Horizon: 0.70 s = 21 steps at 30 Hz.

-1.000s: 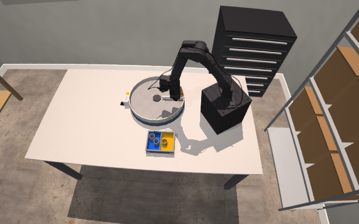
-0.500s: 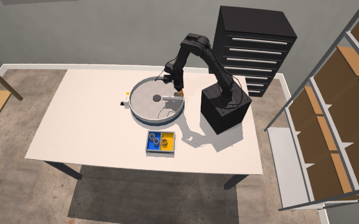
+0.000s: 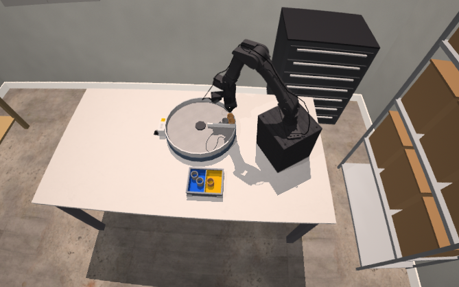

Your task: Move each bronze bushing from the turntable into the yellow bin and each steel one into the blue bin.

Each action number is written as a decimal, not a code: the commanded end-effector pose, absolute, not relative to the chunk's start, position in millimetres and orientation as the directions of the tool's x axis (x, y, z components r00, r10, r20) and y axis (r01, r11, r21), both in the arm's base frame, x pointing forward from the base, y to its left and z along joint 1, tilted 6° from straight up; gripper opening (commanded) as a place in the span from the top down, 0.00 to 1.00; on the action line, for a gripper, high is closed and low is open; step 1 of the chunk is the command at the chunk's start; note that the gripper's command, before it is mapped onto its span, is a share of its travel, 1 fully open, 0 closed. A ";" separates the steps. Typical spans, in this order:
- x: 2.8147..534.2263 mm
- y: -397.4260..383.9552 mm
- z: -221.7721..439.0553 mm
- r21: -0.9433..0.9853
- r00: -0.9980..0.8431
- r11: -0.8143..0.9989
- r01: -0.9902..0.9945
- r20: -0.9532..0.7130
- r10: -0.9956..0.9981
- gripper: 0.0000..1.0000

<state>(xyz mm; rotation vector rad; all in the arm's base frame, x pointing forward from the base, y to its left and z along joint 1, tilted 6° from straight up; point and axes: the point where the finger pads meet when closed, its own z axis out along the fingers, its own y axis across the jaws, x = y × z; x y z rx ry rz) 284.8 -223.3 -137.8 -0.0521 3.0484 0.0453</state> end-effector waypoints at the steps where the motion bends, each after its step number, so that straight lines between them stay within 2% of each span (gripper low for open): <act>1: 286.1 -230.2 -136.3 0.036 -0.994 0.998 -0.054 -0.102 -0.050 0.86; 21: 288.2 -229.3 -135.1 0.028 -0.993 0.998 -0.059 -0.109 -0.055 0.86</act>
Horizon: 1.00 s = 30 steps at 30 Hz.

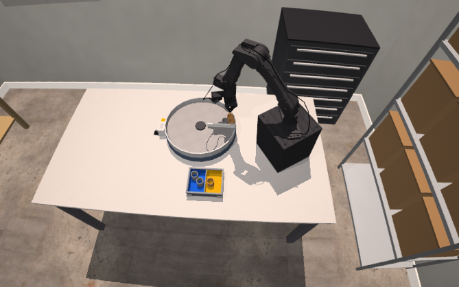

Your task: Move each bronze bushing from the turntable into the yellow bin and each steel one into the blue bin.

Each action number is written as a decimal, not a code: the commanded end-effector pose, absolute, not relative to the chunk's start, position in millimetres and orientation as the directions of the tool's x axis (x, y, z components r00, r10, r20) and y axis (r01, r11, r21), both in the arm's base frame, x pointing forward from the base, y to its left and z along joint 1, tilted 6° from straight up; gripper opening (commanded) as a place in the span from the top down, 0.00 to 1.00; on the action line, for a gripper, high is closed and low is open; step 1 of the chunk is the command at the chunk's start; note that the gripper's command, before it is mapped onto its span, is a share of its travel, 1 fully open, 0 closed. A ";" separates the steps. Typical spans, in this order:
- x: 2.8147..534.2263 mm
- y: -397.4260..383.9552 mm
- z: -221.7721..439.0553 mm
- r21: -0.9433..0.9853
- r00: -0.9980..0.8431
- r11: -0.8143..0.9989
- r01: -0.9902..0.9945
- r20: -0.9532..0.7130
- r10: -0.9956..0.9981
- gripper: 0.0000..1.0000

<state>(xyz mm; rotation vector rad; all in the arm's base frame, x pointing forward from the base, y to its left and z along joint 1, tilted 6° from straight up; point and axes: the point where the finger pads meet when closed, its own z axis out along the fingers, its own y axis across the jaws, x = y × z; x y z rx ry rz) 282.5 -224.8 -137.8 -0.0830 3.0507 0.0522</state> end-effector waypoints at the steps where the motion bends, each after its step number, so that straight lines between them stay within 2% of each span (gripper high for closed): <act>1: 288.2 -229.3 -135.1 0.028 -0.993 0.998 -0.059 -0.109 -0.055 0.86; 30: 286.1 -232.1 -137.5 0.036 -0.994 0.998 -0.052 -0.102 -0.048 0.86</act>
